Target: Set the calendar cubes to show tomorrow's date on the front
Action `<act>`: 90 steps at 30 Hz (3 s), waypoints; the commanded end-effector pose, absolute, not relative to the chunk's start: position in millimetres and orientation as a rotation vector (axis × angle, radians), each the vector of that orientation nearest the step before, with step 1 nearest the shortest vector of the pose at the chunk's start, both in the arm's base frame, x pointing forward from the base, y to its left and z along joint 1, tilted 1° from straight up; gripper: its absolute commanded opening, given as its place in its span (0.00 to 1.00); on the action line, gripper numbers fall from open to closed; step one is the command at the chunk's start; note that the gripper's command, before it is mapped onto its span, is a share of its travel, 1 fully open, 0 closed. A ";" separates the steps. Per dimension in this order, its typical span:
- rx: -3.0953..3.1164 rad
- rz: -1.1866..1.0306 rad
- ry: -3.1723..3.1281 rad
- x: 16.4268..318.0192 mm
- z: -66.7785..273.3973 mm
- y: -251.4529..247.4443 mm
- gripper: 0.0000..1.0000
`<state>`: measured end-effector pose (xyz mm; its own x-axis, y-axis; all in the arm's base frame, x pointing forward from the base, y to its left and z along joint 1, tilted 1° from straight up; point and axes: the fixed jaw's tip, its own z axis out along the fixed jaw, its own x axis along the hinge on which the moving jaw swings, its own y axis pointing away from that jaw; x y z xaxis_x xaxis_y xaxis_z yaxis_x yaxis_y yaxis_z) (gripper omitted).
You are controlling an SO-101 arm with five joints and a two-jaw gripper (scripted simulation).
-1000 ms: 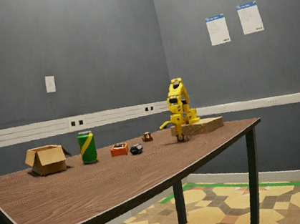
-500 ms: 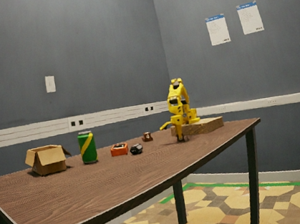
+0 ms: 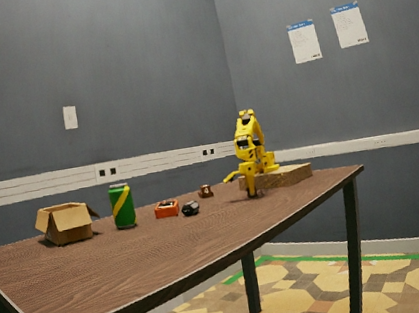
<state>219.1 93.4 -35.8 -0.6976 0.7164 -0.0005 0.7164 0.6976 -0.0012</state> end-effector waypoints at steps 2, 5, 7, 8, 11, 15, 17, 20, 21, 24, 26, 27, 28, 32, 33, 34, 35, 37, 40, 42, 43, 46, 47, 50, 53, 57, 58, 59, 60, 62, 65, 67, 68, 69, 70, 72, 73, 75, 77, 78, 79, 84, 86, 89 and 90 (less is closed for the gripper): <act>1.242 -0.017 2.897 214.3 -38.6 91.7 0.30; 1.244 -0.017 2.896 213.4 -38.6 90.9 0.28; 1.246 -0.017 2.896 212.8 -38.5 90.4 0.27; 1.246 -0.017 2.895 212.5 -38.5 90.1 0.27; 1.249 -0.017 2.894 211.5 -38.5 89.4 0.25; 1.250 -0.017 2.894 211.0 -38.5 88.9 0.24; 1.251 -0.017 2.893 210.5 -38.5 88.5 0.23; 1.252 -0.017 2.893 209.9 -38.4 88.1 0.22; 1.253 -0.017 2.893 209.8 -38.4 88.0 0.22; 1.253 -0.017 2.892 209.5 -38.4 87.7 0.21; 1.254 -0.017 2.892 209.4 -38.4 87.6 0.21; 1.254 -0.017 2.892 209.3 -38.4 87.6 0.21; 1.254 -0.017 2.892 209.3 -38.4 87.6 0.21; 1.254 -0.017 2.892 209.3 -38.4 87.6 0.21; 1.254 -0.017 2.892 209.3 -38.4 87.6 0.21; 1.254 -0.017 2.892 209.3 -38.4 87.6 0.21; 1.254 -0.017 2.892 209.3 -38.4 87.6 0.21; 1.254 -0.017 2.892 209.3 -38.4 87.6 0.20; 1.254 -0.017 2.892 209.3 -38.4 87.6 0.19; 1.254 -0.017 2.892 209.3 -38.4 87.6 0.17; 1.254 -0.017 2.892 209.3 -38.4 87.6 0.16; 1.254 -0.017 2.892 209.3 -38.4 87.6 0.12; 1.254 -0.017 2.892 209.3 -38.4 87.6 0.11; 1.254 -0.017 2.892 209.3 -38.4 87.6 0.09; 1.254 -0.017 2.892 209.3 -38.4 87.6 0.06; 1.254 -0.017 2.892 209.3 -38.4 87.6 0.02; 1.254 -0.017 2.892 209.3 -38.4 87.6 0.01; 1.254 -0.017 2.892 209.3 -38.4 87.6 0.01; 1.254 -0.017 2.892 209.3 -38.4 87.6 0.00; 1.254 -0.017 2.892 209.3 -38.4 87.6 0.00; 1.254 -0.017 2.892 209.3 -38.4 87.6 0.00; 1.254 -0.017 2.892 209.3 -38.4 87.6 0.00; 1.254 -0.017 2.892 209.3 -38.3 87.6 0.00; 1.254 -0.017 2.892 209.4 -38.0 87.6 0.00; 1.254 -0.017 2.892 209.5 -37.5 87.7 0.00; 1.253 -0.017 2.893 209.8 -35.6 87.9 0.00; 1.252 -0.017 2.893 210.0 -34.2 88.1 0.00; 1.251 -0.017 2.893 210.6 -30.5 88.6 0.00; 1.250 -0.017 2.894 211.2 -25.6 89.1 0.00; 1.249 -0.017 2.894 211.5 -22.8 89.4 0.00; 1.248 -0.017 2.895 211.8 -19.9 89.6 0.00; 1.245 -0.017 2.896 212.3 -10.5 90.4 0.00; 1.243 -0.017 2.897 212.4 -4.4 90.8 0.00; 1.240 -0.017 2.898 212.3 3.6 91.2 0.00; 1.239 -0.017 2.898 212.2 5.7 91.2 0.00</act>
<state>208.8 88.6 -6.3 -0.6955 0.7184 0.0136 0.7176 0.6954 -0.0365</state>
